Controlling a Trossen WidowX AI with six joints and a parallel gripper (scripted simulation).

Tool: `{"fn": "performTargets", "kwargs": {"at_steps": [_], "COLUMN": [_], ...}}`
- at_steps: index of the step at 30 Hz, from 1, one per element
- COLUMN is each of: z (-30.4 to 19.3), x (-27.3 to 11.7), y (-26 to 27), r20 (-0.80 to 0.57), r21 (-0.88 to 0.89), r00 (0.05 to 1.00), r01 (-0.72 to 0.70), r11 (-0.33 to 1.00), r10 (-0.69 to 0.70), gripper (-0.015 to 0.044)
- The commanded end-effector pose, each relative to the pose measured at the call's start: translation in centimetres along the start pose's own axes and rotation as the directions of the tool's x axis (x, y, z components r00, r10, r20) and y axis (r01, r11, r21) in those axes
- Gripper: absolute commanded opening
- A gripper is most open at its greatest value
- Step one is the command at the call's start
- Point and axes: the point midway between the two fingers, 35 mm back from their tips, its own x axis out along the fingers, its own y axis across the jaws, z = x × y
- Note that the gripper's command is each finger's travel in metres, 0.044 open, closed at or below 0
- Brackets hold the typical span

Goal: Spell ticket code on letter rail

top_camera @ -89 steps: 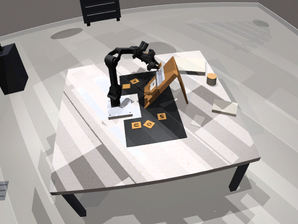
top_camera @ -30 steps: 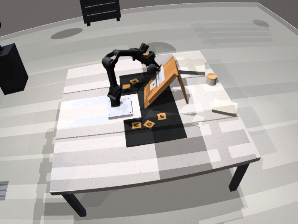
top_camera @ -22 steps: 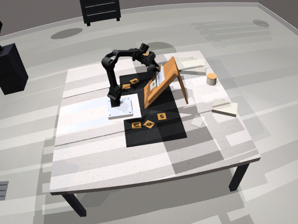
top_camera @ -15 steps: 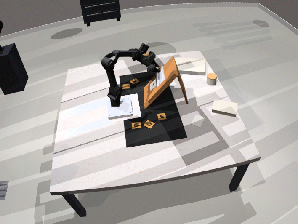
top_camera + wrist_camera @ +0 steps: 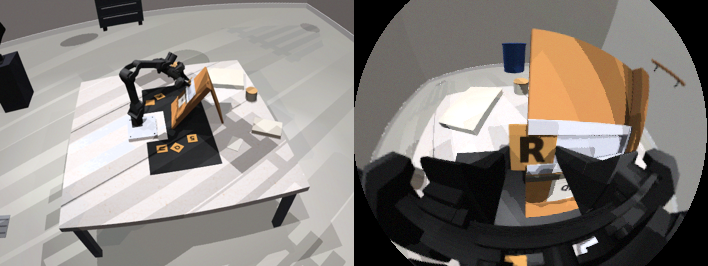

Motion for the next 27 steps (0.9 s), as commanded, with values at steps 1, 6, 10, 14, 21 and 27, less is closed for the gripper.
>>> {"fn": "performTargets", "kwargs": {"at_steps": [1,6,10,14,21,27], "z": [0.2,0.2,0.2,0.3,0.2,0.1], "x": [-0.2,-0.2,-0.2,-0.2,-0.2,-0.1], "y": [-0.3,-0.5,-0.7,-0.9,-1.1,-1.3], "r20": [0.007,0.007,0.007,0.007,0.007,0.007], "r21": [0.004,0.003,0.003,0.003,0.003,0.003], "r00": [1.000,1.000,1.000,1.000,1.000,1.000], "r01": [-0.006,-0.006,-0.006,-0.006,-0.006,-0.006], "r11": [1.000,1.000,1.000,1.000,1.000,1.000], "r10": [0.006,0.006,0.006,0.006,0.006,0.006], "gripper": [0.0000,0.0000,0.0000,0.0000,0.0000,0.0000]}}
